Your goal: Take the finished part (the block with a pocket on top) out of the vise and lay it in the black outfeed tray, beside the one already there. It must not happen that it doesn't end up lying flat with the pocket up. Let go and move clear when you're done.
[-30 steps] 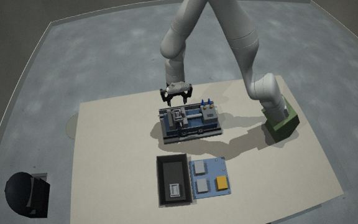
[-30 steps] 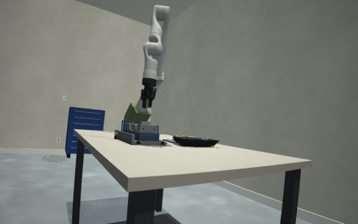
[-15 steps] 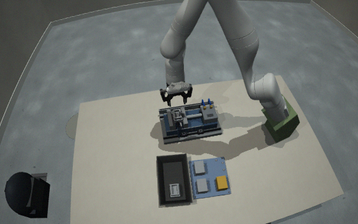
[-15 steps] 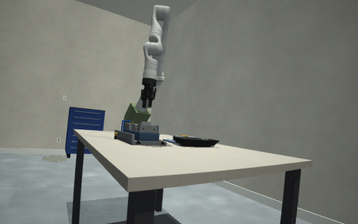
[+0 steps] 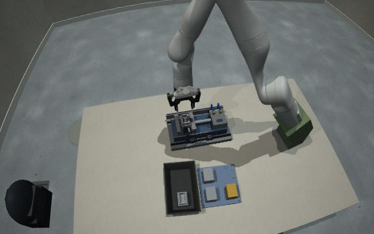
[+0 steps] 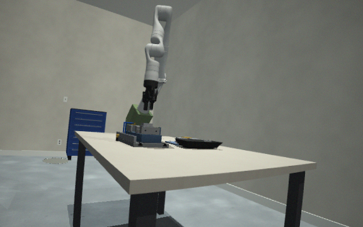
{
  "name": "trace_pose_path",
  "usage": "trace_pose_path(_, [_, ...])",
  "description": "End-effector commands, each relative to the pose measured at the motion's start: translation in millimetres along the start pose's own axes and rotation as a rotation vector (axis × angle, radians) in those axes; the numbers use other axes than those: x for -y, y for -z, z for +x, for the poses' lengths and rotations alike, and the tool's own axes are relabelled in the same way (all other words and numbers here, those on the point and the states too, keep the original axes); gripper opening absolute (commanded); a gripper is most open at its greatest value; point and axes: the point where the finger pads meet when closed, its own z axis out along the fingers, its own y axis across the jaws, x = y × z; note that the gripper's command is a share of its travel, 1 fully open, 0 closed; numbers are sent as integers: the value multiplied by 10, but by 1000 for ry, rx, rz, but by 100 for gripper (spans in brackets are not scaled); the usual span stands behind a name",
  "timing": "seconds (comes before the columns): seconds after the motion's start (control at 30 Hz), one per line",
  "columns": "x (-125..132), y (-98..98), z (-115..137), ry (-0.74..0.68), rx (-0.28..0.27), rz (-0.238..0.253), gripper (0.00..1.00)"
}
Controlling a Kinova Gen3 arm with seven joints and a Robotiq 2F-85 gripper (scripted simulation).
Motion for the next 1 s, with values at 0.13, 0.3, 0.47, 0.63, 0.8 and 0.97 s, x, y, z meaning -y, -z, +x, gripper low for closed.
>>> trace_pose_path(0.13, [22, -94, 49, -8, -11, 5, 67])
trace_pose_path(0.3, [-17, -182, 40, -8, -8, -7, 67])
trace_pose_path(0.47, [-17, -279, 41, -8, -8, -7, 67])
trace_pose_path(0.63, [-17, -356, 43, -8, -9, -7, 67])
trace_pose_path(0.8, [-17, -427, 44, -8, -9, -7, 67])
trace_pose_path(0.97, [-17, -501, 45, -8, -9, -7, 67])
